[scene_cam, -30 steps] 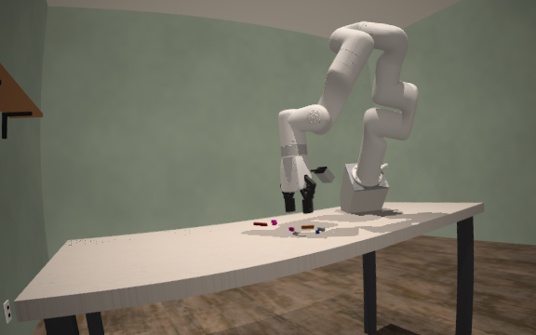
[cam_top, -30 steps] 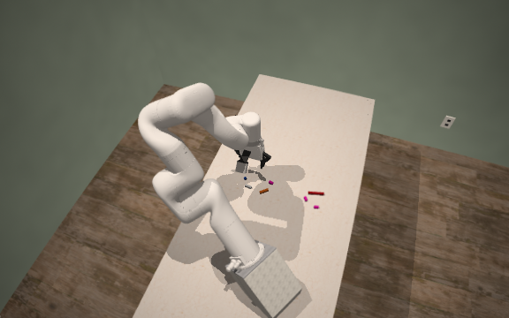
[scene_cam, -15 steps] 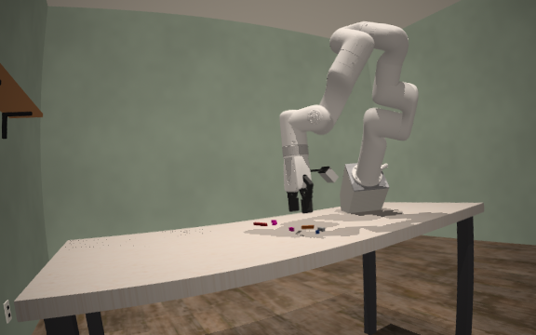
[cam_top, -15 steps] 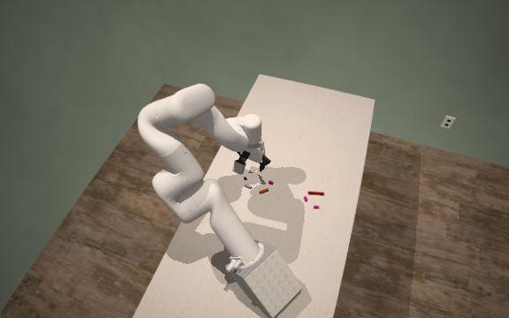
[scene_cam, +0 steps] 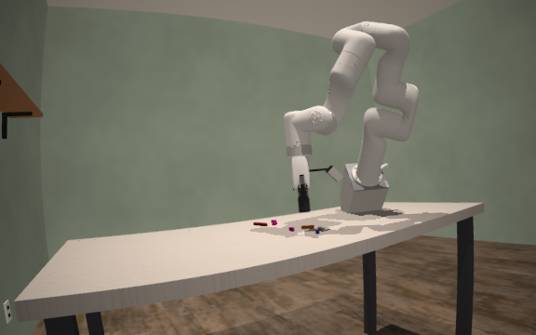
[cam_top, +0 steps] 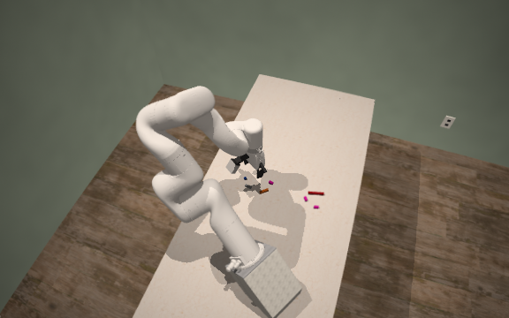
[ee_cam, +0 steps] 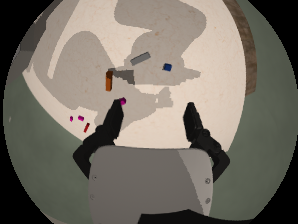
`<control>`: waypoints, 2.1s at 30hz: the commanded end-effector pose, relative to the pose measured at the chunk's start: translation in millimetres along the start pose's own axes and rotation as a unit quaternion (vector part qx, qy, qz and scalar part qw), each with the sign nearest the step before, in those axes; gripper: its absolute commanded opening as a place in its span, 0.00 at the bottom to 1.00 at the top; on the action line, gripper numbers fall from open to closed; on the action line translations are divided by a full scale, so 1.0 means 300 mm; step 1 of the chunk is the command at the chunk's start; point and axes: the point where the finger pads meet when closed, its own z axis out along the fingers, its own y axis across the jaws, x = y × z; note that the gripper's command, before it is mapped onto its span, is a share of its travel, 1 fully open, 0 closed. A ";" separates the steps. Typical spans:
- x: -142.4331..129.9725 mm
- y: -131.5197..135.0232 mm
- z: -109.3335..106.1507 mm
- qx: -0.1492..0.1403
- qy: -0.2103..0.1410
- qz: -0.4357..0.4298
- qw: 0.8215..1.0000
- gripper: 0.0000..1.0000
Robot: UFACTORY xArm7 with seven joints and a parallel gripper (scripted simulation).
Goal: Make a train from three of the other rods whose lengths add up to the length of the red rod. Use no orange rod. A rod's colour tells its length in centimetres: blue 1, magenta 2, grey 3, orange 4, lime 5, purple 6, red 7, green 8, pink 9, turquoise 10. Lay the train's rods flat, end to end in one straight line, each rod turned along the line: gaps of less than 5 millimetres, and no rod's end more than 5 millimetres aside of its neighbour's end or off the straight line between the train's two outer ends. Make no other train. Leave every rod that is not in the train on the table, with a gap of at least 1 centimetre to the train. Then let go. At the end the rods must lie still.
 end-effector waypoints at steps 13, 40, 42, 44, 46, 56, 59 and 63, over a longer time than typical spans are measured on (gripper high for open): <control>0.047 -0.081 -0.006 0.005 -0.003 0.256 0.967 1.00; 0.095 -0.156 -0.006 0.004 -0.006 0.473 0.881 1.00; 0.095 -0.156 -0.006 0.004 -0.006 0.473 0.881 1.00; 0.095 -0.156 -0.006 0.004 -0.006 0.473 0.881 1.00; 0.095 -0.156 -0.006 0.004 -0.006 0.473 0.881 1.00; 0.095 -0.156 -0.006 0.004 -0.006 0.473 0.881 1.00; 0.095 -0.156 -0.006 0.004 -0.006 0.473 0.881 1.00; 0.095 -0.156 -0.006 0.004 -0.006 0.473 0.881 1.00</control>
